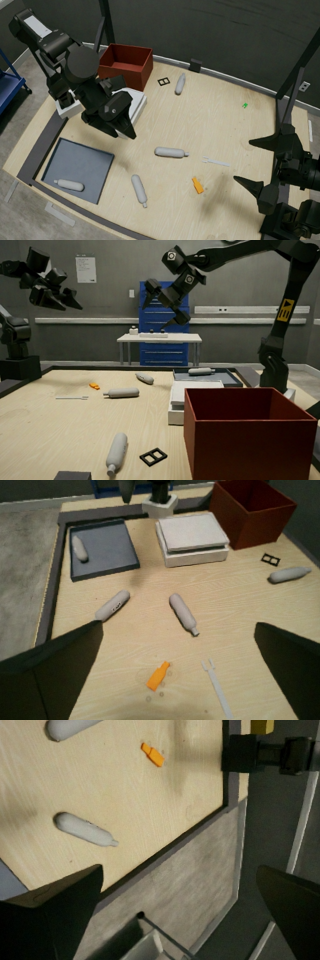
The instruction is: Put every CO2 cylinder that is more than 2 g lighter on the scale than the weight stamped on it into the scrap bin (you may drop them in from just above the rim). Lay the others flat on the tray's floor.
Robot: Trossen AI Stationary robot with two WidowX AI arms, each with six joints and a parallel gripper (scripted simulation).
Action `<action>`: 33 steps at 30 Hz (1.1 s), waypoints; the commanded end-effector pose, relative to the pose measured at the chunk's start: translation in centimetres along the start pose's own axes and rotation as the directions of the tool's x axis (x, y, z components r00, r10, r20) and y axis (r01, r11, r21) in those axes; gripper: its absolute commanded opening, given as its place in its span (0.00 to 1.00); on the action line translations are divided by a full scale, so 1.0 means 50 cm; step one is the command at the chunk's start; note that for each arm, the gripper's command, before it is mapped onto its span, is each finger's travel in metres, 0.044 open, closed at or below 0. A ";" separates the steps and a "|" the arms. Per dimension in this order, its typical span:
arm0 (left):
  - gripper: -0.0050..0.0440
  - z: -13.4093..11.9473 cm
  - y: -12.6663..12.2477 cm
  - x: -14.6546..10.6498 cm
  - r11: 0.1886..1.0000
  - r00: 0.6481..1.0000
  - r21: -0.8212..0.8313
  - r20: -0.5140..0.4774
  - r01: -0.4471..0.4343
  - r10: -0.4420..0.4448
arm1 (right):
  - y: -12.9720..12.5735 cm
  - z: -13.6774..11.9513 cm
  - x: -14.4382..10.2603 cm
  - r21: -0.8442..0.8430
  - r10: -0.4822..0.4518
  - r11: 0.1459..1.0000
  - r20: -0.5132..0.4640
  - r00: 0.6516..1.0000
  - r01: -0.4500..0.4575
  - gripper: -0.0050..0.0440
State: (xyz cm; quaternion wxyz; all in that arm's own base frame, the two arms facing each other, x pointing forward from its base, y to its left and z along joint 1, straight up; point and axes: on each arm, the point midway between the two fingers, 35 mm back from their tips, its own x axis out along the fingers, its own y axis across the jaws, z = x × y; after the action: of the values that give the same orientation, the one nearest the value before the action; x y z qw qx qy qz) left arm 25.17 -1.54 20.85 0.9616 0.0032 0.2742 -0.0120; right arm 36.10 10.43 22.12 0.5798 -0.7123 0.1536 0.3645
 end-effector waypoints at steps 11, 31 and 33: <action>1.00 -0.059 -0.026 -0.050 0.998 0.999 0.029 -0.003 0.050 -0.050 | -0.047 0.197 0.057 0.342 -0.004 0.938 0.180 0.984 -0.059 1.00; 1.00 -0.052 -0.027 -0.054 0.998 0.999 0.032 0.007 0.054 -0.054 | 0.077 0.227 0.236 0.900 0.323 0.349 0.145 0.935 -0.260 1.00; 1.00 -0.052 -0.027 -0.054 0.998 0.999 0.032 0.007 0.054 -0.054 | 0.085 0.224 0.249 0.926 0.342 0.285 0.142 0.929 -0.246 1.00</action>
State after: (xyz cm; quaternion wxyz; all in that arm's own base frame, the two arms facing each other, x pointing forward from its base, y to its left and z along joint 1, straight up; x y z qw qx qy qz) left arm 21.47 -2.77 19.68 0.9605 0.0124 0.2749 -0.0420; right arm 37.16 22.25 9.59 0.7843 -0.2694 0.4663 0.3079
